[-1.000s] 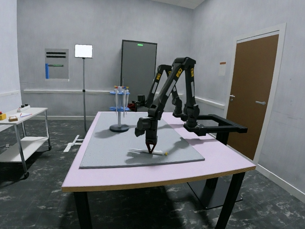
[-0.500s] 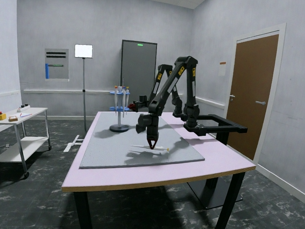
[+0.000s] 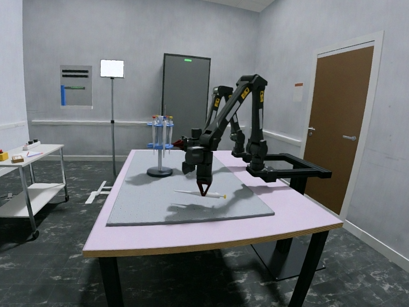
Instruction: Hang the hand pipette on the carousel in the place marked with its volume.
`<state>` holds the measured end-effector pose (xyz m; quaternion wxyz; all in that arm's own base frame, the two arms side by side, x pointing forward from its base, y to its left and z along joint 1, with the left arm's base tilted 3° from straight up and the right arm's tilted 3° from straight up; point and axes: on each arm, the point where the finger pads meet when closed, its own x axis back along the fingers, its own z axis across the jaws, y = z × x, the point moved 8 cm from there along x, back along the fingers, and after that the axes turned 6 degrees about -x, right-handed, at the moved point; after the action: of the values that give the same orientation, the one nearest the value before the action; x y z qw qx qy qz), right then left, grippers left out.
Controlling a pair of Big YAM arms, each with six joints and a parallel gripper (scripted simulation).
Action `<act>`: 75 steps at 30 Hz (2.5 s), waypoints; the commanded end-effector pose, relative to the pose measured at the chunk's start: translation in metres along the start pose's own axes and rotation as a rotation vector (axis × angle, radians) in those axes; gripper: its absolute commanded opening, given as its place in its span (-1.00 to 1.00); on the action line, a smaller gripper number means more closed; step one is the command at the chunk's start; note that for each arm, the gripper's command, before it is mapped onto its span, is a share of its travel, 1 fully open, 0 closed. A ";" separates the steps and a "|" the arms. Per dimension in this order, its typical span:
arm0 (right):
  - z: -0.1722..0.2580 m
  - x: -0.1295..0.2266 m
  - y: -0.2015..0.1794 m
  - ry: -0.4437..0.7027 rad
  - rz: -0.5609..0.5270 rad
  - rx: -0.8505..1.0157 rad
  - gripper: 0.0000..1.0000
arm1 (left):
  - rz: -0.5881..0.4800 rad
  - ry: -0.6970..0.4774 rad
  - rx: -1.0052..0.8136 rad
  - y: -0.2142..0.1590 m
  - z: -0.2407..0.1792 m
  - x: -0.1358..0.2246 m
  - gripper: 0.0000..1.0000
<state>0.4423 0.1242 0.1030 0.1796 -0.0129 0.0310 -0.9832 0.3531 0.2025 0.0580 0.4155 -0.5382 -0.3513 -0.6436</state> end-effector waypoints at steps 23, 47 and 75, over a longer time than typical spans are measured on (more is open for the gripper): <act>0.008 -0.021 -0.073 0.113 -0.371 -0.030 -1.00 | -0.040 0.050 0.000 0.016 0.020 0.015 -0.71; 0.012 -0.027 -0.086 0.124 -0.448 -0.028 -1.00 | -0.086 0.055 -0.538 0.016 -0.007 0.007 -0.71; 0.012 -0.027 -0.086 0.124 -0.448 -0.028 -1.00 | -0.083 0.041 -0.522 0.017 0.000 -0.036 -0.71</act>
<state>0.4312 0.1996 0.0992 -0.0502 0.0081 0.0385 -0.9980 0.3599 0.1925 0.0339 0.2464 -0.6074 -0.1919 -0.7304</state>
